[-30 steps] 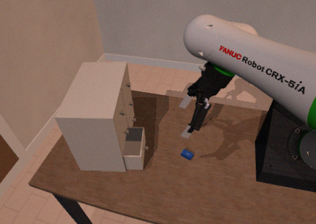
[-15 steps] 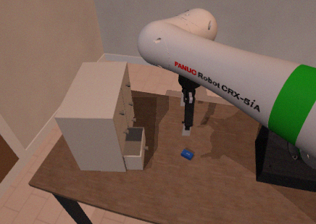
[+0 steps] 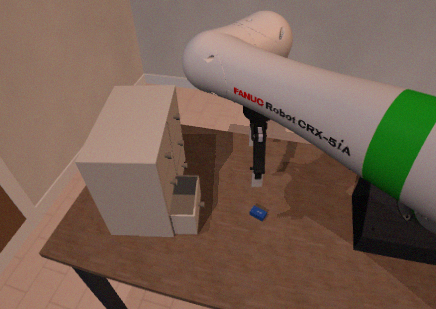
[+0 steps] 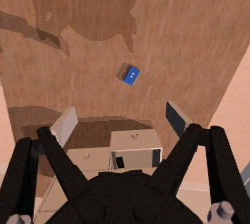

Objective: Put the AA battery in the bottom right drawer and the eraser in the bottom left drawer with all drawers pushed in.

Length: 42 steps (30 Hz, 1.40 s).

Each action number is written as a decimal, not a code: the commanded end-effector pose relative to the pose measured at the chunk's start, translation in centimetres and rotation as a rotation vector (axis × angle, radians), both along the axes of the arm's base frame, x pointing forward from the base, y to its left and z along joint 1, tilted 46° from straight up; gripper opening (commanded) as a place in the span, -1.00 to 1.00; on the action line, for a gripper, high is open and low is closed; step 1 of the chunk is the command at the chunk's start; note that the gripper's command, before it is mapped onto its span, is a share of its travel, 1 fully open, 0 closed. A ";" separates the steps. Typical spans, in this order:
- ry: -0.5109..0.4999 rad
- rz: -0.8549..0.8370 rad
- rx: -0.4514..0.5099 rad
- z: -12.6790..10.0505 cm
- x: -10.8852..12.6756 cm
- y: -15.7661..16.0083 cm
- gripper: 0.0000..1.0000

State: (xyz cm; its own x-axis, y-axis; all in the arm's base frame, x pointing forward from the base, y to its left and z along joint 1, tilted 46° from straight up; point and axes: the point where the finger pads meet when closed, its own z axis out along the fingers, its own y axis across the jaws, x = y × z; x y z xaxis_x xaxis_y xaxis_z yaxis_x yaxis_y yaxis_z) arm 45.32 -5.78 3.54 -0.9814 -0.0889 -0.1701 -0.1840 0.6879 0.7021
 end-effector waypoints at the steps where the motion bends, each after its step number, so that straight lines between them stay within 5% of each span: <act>1: 0.000 0.000 0.000 0.0 0.0 0.0 1.00; 16: 0.076 -0.074 0.006 0.2 -0.3 -0.2 1.00; 42: 0.980 -0.945 0.099 3.2 -6.8 -2.1 1.00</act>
State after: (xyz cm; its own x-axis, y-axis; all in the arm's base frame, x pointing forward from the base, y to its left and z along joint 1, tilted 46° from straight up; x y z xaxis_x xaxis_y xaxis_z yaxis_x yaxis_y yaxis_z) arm 40.03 -7.47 6.02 -0.5826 0.5788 0.5706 0.8094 0.3496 0.4718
